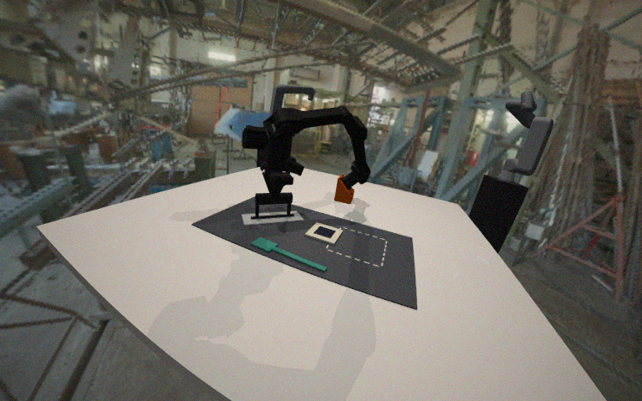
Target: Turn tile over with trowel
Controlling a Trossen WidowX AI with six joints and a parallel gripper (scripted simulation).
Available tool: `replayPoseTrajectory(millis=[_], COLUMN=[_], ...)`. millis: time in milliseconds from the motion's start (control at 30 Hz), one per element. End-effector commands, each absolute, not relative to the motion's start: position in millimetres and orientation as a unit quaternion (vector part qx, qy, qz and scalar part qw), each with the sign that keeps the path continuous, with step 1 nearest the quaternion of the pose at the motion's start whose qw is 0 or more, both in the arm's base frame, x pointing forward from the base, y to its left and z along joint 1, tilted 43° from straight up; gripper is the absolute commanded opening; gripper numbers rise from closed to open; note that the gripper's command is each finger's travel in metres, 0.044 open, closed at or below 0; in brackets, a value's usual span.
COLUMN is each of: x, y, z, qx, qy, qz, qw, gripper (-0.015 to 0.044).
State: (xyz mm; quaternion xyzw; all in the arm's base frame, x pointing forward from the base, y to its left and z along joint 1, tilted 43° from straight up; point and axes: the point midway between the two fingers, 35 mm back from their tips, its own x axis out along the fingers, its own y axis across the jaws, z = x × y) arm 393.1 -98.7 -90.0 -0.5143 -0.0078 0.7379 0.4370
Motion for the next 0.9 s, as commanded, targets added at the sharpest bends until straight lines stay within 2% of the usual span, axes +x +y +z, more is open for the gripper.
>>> replayPoseTrajectory(millis=[0, 133, 267, 433, 867], x=[391.2, 390.6, 390.6, 390.6, 390.6], y=[-92.4, -89.7, -89.7, -89.7, -89.7], z=[-94.6, -97.5, -97.5, -97.5, -97.5], qx=[-0.511, -0.511, -0.511, -0.511, -0.511], qy=[-0.008, -0.008, -0.008, -0.008, -0.008], qz=[0.739, 0.739, 0.739, 0.739, 0.739], qw=[0.439, 0.439, 0.439, 0.439, 0.439], gripper=[0.027, 0.027, 0.0165, 0.0132, 0.013])
